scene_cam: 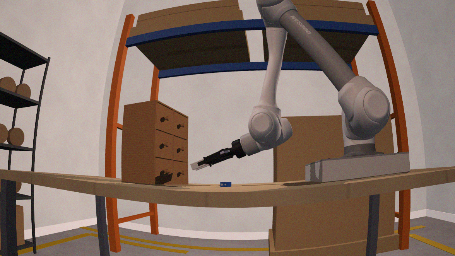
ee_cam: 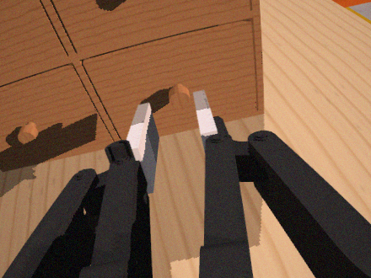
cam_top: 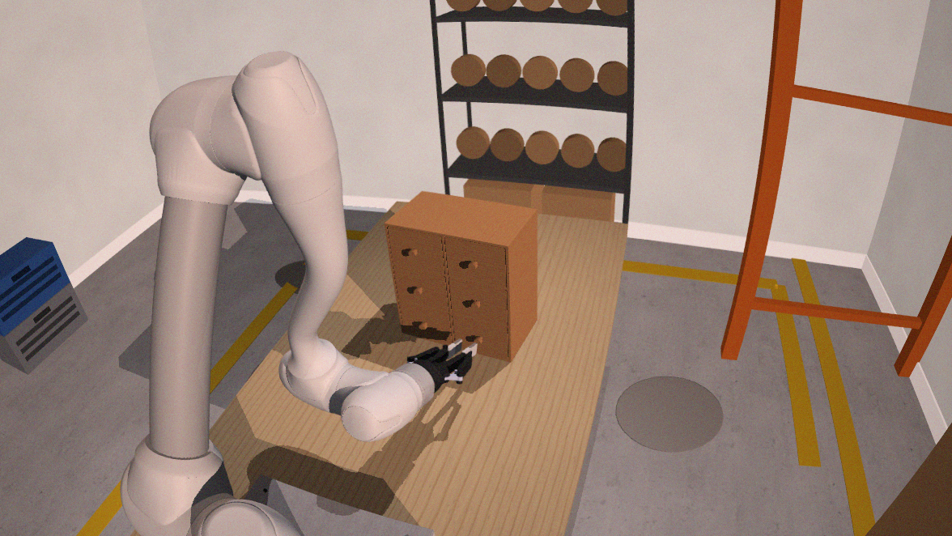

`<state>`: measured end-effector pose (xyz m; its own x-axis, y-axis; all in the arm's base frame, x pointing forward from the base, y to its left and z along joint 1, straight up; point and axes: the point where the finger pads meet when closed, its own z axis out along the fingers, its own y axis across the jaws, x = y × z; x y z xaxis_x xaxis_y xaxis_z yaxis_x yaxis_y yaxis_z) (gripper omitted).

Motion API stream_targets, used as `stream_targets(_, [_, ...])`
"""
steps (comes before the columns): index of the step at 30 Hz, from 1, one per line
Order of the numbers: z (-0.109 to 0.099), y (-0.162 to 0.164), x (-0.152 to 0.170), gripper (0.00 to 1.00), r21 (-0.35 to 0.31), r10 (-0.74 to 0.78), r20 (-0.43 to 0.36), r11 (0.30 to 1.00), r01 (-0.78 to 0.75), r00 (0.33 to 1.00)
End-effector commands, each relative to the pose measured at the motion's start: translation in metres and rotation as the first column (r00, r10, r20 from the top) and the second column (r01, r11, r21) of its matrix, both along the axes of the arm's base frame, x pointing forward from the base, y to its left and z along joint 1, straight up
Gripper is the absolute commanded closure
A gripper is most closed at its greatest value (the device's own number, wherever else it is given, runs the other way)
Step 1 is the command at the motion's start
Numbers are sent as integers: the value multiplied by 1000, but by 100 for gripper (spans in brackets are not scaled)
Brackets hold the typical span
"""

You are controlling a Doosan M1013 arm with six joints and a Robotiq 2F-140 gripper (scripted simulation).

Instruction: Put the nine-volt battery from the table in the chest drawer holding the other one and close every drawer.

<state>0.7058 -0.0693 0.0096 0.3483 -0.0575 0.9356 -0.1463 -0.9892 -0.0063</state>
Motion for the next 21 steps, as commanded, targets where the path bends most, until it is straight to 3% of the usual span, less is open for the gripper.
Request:
stream_targets(1, [-15,-4,13,80,-7,-4,5,1000,4,1000])
stream_targets(7, [-26,-5,19,80,-7,-4,5,1000,4,1000])
stream_targets(21, [-26,-5,20,80,-7,-4,5,1000,4,1000])
